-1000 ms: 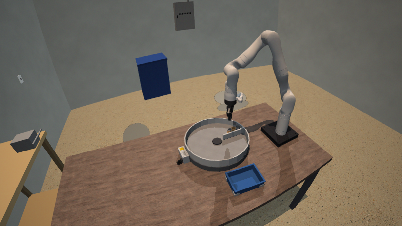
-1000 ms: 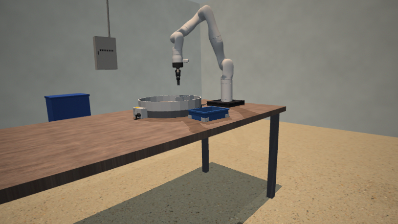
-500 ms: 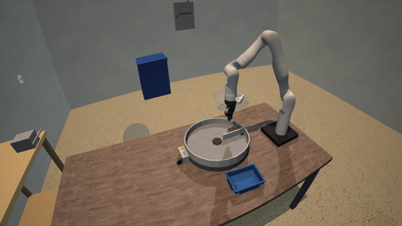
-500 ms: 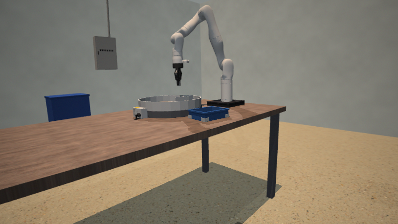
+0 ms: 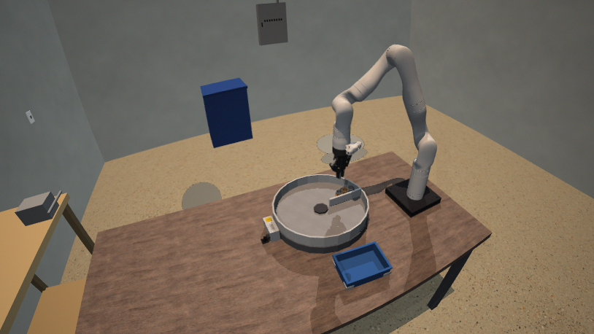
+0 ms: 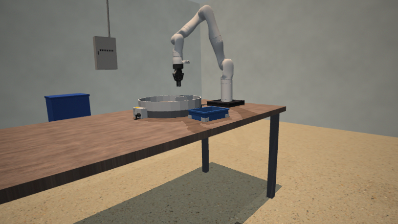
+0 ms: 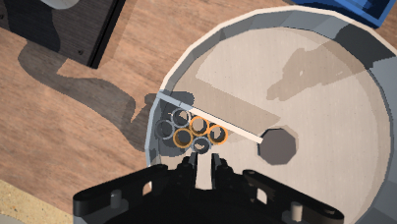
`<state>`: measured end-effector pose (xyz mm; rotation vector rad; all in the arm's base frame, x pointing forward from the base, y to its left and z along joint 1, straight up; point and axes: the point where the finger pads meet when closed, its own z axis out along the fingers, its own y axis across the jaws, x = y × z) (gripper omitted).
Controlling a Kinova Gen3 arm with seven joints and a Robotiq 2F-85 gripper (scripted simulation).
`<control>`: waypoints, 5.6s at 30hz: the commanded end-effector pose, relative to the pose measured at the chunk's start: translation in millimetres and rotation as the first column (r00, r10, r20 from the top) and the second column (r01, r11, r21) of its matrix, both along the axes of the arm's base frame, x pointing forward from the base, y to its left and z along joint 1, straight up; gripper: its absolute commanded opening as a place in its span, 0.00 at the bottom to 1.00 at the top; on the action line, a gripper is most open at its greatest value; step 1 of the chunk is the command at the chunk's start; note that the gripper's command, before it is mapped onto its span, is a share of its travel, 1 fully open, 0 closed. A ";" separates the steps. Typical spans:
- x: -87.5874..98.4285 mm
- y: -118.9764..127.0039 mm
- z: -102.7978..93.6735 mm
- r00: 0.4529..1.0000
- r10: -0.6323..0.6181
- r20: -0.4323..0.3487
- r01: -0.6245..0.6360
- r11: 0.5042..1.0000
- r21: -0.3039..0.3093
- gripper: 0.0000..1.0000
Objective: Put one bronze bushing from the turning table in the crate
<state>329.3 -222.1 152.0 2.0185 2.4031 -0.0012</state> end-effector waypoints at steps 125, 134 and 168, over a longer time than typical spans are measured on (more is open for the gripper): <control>-34.4 -12.2 -35.9 -0.116 -0.993 0.000 0.993 -0.116 0.006 0.16; -34.5 -12.3 -35.8 -0.116 -0.993 0.000 0.993 -0.116 0.006 0.14; -34.5 -12.3 -35.8 -0.116 -0.993 0.000 0.993 -0.116 0.006 0.14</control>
